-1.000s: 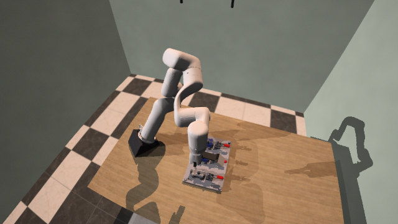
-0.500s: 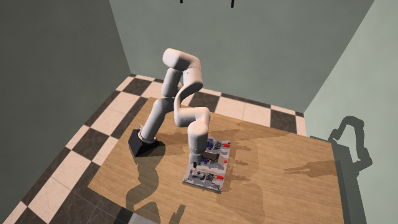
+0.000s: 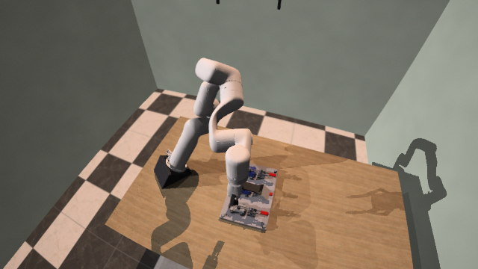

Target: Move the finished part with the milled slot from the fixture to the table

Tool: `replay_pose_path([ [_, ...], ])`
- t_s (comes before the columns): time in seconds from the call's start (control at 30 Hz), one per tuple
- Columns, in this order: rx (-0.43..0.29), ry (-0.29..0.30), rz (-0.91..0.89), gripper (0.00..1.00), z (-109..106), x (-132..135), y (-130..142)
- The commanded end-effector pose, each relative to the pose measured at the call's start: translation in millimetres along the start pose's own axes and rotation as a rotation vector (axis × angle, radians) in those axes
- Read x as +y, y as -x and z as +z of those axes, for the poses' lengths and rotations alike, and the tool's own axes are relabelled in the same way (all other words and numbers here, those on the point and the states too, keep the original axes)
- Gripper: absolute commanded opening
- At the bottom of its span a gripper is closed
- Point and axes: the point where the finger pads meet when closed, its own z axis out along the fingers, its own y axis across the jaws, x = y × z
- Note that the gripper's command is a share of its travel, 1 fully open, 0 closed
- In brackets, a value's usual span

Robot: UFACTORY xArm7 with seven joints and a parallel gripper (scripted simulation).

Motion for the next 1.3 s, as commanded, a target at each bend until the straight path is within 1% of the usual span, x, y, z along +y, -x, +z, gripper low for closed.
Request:
replay_pose_path([
  [0.0, 0.003, 0.003, 0.000, 1.00, -1.7, 0.8, -0.6],
  [0.83, 0.003, 0.003, 0.000, 1.00, -1.7, 0.8, -0.6],
  [0.87, 0.003, 0.003, 0.000, 0.47, -1.7, 0.8, -0.6],
  [1.27, 0.003, 0.003, 0.000, 0.47, -1.7, 0.8, -0.6],
])
